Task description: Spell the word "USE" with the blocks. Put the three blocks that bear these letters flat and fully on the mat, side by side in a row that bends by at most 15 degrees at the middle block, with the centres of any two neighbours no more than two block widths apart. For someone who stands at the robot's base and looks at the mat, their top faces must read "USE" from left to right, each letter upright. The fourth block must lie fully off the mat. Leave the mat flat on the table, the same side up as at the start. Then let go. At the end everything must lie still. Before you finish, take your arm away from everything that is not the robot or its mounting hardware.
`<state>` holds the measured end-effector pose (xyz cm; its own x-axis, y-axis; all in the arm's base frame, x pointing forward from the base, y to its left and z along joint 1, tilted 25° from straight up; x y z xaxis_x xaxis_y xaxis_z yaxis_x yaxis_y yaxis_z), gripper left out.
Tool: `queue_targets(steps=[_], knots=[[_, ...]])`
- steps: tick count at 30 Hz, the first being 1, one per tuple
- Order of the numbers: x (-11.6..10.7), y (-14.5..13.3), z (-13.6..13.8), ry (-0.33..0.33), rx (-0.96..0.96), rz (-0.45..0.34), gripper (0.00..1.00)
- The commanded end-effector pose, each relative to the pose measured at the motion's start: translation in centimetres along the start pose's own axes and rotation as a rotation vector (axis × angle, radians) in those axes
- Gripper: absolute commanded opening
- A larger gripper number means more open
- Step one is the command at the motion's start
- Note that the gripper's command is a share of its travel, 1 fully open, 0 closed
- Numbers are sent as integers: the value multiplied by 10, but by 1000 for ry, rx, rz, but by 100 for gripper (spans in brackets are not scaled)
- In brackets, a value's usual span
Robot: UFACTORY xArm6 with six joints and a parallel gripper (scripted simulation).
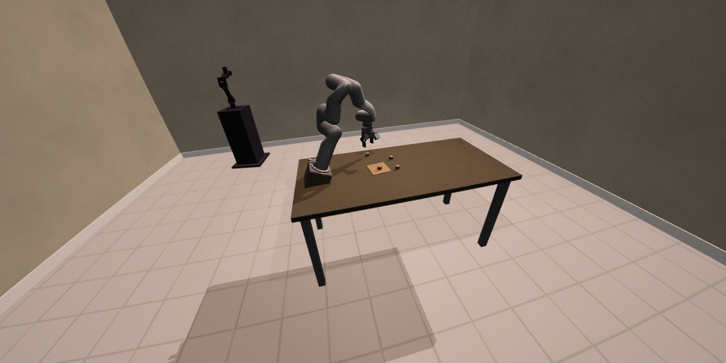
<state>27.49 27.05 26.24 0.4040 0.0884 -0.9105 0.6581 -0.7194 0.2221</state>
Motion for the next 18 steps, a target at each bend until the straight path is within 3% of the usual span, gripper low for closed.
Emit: queue_targets(steps=[1,18], knots=[[-1,-1,-1,7,139,13,100],[0,-2,0,10,568,11,100]])
Point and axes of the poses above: the point where the finger pads meet when closed, its own x axis out along the fingers, its own z axis across the jaws, y = z × x, the point moved 8 cm from there along -x, back along the fingers, and after that the axes turned 1 degree about -x, right-handed, at the moved point
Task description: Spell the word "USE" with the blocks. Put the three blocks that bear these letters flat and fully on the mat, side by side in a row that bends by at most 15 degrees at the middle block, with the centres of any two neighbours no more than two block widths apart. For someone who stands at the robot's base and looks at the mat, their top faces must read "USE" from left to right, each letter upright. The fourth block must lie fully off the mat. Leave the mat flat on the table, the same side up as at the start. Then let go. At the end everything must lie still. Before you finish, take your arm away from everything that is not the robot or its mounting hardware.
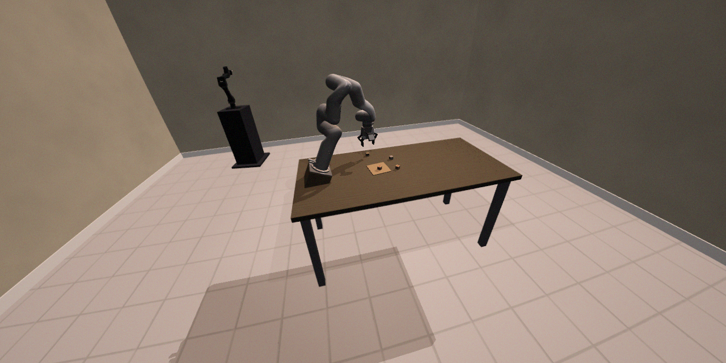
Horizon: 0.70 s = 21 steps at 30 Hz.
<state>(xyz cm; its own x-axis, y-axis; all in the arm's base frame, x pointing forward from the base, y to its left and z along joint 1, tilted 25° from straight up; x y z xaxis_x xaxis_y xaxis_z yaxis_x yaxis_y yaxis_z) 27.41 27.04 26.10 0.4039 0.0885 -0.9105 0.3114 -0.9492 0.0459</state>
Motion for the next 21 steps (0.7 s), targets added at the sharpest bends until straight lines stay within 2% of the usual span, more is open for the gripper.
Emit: queue_targets(steps=[1,8,9,21], knots=[[-1,-1,0,12,139,9,100],[-1,-1,0,13,269,8,100],[0,-1,1,13,346,7,100],[0,-2,1,14,646,5,100]])
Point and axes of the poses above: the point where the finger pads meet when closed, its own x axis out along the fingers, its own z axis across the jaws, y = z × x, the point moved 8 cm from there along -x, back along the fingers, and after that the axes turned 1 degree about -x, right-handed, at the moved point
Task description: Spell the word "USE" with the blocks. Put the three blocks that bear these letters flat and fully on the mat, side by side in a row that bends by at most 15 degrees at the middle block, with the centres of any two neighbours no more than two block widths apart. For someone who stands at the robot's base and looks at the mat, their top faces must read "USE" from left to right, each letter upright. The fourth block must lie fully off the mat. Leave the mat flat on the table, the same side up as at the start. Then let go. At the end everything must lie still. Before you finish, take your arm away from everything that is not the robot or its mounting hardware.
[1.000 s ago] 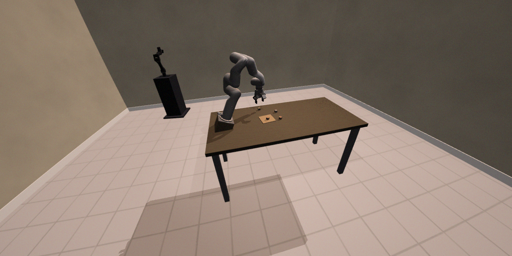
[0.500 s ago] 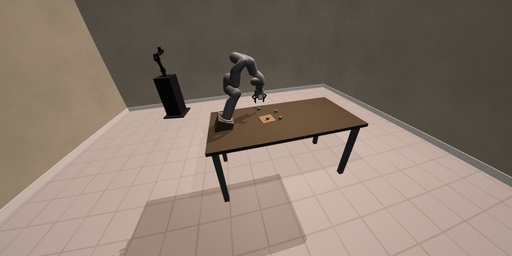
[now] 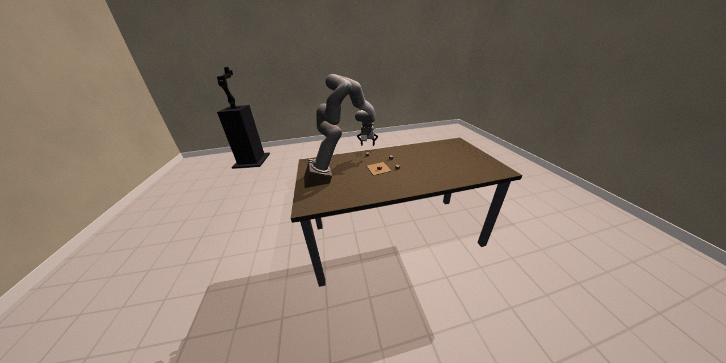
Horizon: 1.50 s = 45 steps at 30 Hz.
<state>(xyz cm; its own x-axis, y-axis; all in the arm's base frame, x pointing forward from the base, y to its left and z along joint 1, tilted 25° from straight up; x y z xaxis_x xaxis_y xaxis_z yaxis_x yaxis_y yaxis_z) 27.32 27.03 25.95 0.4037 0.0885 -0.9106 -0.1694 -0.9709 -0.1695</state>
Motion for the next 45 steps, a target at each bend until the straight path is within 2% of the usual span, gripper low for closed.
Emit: queue_targets(steps=[1,4,5,19,21,23,36,45], knots=[[-1,-1,1,15,139,1,100],[-1,-1,1,15,165,1,100],[-1,-1,1,15,240,0,100],[0,-1,2,15,594,-2,100],[0,-1,2,15,594,-2,100],[0,-1,2,15,691,-3,100],[1,0,3,14,1017,-6,100],[1,0,3,14,1107,-6,100]])
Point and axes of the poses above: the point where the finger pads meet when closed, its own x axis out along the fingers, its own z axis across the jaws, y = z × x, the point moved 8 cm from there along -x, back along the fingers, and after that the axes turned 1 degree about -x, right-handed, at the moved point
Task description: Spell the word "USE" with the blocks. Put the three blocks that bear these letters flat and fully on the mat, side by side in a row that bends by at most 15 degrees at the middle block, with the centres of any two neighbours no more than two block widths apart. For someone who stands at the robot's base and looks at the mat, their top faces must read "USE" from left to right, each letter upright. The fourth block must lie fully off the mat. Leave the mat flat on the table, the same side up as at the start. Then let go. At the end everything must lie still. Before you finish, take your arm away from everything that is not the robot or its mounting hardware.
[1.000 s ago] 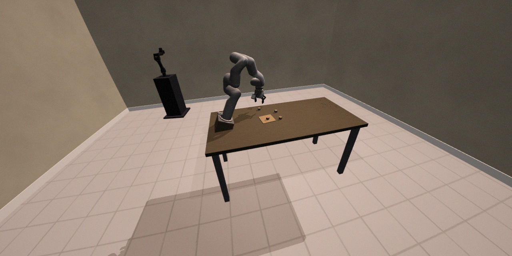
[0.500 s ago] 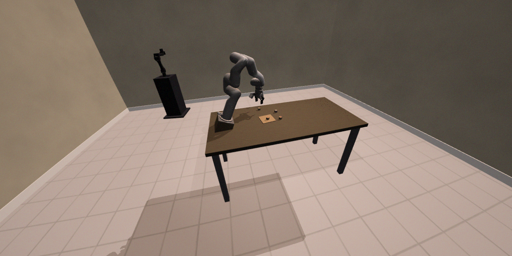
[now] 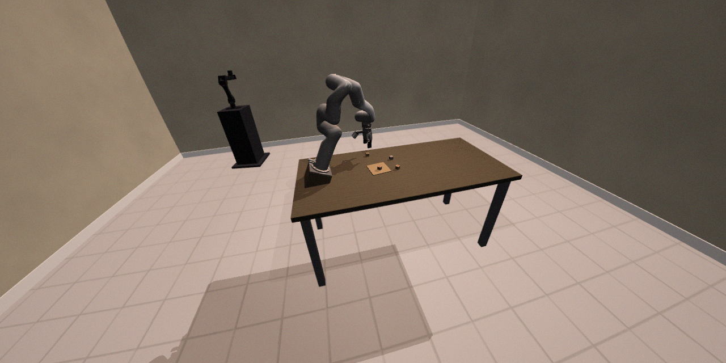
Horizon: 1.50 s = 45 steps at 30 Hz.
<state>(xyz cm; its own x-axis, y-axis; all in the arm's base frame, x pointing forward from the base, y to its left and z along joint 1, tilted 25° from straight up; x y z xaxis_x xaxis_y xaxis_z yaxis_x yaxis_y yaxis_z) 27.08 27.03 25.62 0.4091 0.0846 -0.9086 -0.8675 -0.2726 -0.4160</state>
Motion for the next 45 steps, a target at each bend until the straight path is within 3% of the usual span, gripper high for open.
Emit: queue_targets(steps=[1,4,5,45], knots=[[-1,-1,1,3,43,-7,100],[-1,-1,1,3,45,-7,100],[-1,-1,1,3,45,-7,63],[-1,-1,1,3,45,-7,63]])
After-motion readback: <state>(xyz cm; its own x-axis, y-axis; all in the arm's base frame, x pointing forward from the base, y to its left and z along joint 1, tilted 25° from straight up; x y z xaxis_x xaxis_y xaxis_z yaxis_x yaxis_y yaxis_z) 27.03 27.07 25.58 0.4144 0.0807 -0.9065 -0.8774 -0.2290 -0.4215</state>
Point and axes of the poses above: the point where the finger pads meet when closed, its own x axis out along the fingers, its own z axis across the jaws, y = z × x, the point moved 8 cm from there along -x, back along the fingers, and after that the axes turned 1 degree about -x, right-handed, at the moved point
